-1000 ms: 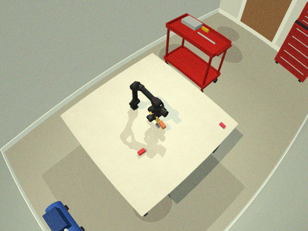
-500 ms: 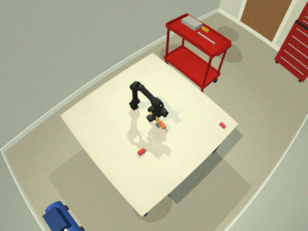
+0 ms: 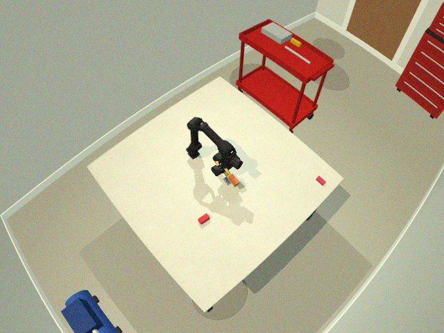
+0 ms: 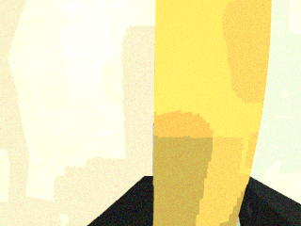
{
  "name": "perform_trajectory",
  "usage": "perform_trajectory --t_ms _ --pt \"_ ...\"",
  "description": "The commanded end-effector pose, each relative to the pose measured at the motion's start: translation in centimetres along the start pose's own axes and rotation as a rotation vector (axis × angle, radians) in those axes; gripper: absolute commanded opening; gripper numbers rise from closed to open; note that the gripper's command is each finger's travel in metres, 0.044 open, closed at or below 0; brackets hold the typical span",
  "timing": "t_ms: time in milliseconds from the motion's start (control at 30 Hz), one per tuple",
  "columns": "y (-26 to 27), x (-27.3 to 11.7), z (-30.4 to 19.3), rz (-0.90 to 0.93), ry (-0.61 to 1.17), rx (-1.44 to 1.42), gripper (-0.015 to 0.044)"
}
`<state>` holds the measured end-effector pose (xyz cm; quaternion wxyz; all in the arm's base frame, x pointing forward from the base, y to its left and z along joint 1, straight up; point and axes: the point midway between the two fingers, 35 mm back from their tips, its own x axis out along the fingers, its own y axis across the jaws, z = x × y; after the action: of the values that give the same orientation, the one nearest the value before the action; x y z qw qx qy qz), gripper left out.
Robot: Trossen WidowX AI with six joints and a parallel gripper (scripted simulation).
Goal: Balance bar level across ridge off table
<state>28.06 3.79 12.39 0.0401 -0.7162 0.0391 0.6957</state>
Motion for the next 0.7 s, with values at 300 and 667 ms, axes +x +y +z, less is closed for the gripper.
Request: perform_trajectory --t_ms 300,667 --pt "-0.06 0.11 -0.03 -0.005 0.001 -0.006 0.0" --pt "-0.06 0.2 -0.04 -0.005 0.001 -0.006 0.0"
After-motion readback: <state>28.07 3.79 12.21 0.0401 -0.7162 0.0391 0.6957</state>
